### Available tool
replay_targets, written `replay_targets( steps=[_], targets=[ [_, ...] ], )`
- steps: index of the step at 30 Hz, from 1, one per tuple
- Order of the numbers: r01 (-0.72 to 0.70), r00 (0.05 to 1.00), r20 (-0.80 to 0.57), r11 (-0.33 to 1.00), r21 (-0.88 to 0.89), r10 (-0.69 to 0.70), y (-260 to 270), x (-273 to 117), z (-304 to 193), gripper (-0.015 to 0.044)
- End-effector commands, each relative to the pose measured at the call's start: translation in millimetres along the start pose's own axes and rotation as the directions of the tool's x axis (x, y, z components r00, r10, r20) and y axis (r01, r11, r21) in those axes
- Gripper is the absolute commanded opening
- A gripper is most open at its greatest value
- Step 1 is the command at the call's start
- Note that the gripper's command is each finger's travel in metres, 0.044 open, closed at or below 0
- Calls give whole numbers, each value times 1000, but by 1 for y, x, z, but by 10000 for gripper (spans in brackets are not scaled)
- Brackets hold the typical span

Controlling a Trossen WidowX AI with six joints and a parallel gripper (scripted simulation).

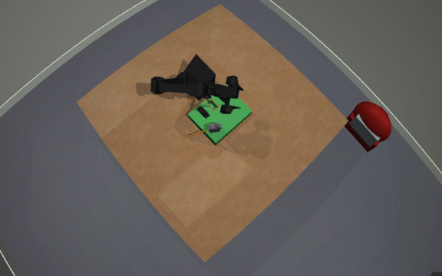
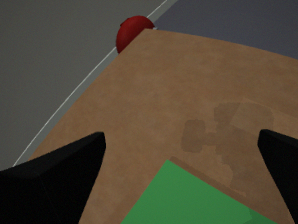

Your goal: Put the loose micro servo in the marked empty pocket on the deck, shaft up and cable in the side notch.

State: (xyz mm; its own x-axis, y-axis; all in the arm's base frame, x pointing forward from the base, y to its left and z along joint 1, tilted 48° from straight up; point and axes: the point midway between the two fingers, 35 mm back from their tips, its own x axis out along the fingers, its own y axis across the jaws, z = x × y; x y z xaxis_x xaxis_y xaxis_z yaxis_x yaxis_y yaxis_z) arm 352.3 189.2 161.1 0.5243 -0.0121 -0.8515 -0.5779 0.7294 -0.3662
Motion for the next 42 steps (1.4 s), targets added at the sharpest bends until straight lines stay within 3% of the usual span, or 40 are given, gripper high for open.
replay_targets(
  steps=[1, 14, 28, 31, 42],
  targets=[
    [45, 993, -109, 998, -48, -50, -16, 11, -21, 440],
    [79, 871, -457, 969, -235, -182, -70, 26, -98, 440],
    [-88, 621, -737, 910, -405, -267, -118, 16, -172, 440],
    [-133, 572, -772, 897, -422, -278, -124, 13, -182, 440],
    [-136, 568, -774, 896, -423, -279, -130, 24, -198, 440]
  ],
)
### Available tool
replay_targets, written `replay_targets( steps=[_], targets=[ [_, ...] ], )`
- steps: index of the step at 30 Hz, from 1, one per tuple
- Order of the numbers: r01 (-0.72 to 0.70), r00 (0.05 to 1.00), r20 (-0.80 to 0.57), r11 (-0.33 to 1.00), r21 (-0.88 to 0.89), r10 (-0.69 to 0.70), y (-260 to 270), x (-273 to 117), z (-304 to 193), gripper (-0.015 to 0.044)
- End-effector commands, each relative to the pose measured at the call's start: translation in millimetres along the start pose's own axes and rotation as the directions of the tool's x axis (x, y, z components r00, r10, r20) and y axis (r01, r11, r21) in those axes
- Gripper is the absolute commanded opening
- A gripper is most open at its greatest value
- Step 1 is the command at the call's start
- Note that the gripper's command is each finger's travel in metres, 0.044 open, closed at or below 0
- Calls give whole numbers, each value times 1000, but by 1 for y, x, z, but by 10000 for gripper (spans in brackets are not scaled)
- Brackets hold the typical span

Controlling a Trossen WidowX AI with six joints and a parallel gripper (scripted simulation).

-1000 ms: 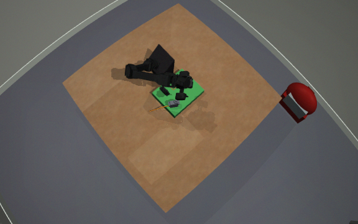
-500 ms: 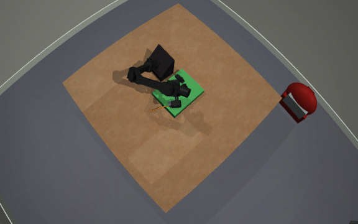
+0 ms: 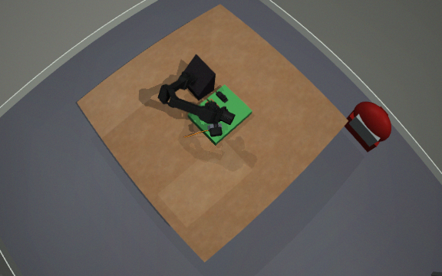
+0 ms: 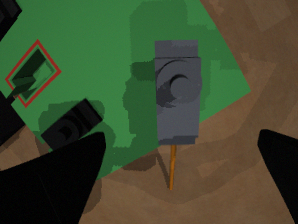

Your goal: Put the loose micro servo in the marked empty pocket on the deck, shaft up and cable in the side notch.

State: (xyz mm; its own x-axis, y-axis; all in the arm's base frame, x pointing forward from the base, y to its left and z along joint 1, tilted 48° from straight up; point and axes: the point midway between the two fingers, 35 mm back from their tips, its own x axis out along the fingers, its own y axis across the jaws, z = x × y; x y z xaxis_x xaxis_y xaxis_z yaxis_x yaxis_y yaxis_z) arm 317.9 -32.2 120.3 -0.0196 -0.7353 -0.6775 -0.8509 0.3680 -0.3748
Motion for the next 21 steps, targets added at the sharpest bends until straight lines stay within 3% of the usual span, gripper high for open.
replay_targets(
  steps=[1, 20, 21],
  targets=[
    [-1, 1000, -9, 1000, -5, 1, 0, 15, -2, 440],
    [0, 1000, -10, 1000, -5, 0, 0, 38, -2, 440],
    [0, 1000, -10, 1000, -5, 0, 0, 38, -2, 414]
  ],
)
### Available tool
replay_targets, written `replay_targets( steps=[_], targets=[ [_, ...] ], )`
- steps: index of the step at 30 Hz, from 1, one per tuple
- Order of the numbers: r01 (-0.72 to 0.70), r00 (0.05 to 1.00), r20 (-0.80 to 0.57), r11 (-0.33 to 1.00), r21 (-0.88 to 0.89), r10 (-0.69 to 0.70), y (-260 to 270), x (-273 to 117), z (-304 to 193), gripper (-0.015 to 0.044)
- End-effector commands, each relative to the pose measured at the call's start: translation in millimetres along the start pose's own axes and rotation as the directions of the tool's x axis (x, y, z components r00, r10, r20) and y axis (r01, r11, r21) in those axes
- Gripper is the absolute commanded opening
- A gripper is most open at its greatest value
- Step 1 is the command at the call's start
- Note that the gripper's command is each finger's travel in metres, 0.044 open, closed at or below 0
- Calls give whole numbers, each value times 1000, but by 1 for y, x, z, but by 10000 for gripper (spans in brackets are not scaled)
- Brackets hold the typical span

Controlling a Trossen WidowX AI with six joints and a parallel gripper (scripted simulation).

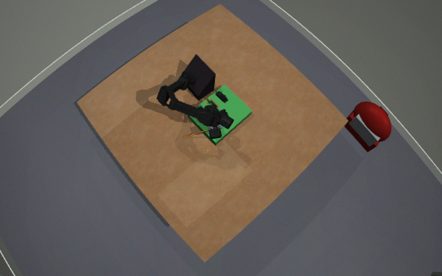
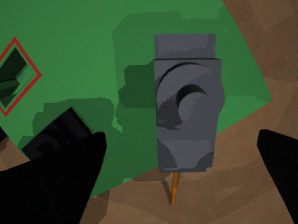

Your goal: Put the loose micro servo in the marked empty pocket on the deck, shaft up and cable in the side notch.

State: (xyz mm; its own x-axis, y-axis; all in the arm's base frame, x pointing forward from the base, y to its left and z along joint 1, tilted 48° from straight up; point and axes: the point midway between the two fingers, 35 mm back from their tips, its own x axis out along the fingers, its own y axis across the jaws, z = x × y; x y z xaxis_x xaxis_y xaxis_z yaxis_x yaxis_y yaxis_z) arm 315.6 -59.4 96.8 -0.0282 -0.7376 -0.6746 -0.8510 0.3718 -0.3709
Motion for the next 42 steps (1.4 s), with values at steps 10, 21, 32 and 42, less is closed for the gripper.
replay_targets(
  steps=[10, 21, 32, 42],
  targets=[
    [6, 1000, -2, 1000, -5, -6, 0, 2, 0, 151],
    [5, 1000, -1, 1000, -5, -5, 0, -6, 0, 0],
    [5, 1000, -1, 1000, -5, -5, 4, -28, -5, 0],
    [4, 1000, -1, 1000, -6, -4, 21, -28, -2, 0]
  ],
)
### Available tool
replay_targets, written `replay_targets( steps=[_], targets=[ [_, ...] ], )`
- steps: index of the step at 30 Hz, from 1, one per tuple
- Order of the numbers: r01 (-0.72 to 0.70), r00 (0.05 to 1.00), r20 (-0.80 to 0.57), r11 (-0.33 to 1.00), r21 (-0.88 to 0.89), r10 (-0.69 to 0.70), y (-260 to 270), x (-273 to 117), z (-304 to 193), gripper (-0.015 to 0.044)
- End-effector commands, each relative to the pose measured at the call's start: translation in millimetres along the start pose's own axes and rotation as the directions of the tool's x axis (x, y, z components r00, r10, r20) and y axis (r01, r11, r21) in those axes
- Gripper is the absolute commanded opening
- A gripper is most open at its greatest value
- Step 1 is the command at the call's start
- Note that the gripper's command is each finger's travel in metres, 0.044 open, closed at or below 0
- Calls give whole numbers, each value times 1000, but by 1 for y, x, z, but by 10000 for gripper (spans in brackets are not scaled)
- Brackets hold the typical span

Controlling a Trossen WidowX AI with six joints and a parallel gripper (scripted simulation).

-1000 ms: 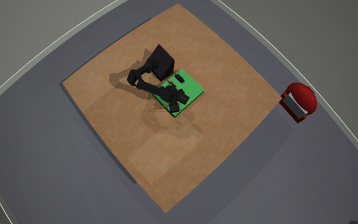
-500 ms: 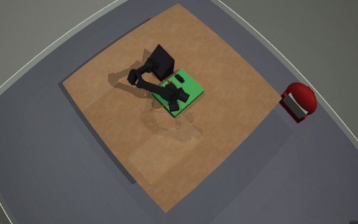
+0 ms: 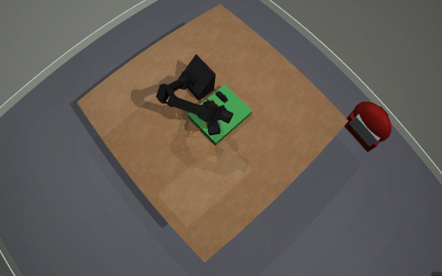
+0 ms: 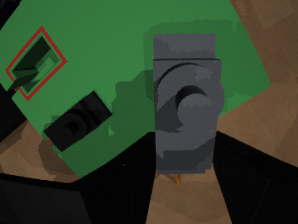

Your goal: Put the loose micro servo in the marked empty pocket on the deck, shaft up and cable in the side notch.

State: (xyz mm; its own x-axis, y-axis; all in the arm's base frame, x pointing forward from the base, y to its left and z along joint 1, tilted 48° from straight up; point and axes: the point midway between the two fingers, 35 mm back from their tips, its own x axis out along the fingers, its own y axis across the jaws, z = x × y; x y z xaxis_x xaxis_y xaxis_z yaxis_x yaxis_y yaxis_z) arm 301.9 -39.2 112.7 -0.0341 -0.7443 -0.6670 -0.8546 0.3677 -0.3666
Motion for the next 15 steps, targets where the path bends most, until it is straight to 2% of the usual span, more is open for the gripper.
replay_targets(
  steps=[1, 15],
  targets=[
    [4, 1000, 10, 1000, 1, -4, 9, -3, 4, 0],
    [2, 1000, 13, 1000, 1, -2, 46, -3, 63, 0]
  ],
)
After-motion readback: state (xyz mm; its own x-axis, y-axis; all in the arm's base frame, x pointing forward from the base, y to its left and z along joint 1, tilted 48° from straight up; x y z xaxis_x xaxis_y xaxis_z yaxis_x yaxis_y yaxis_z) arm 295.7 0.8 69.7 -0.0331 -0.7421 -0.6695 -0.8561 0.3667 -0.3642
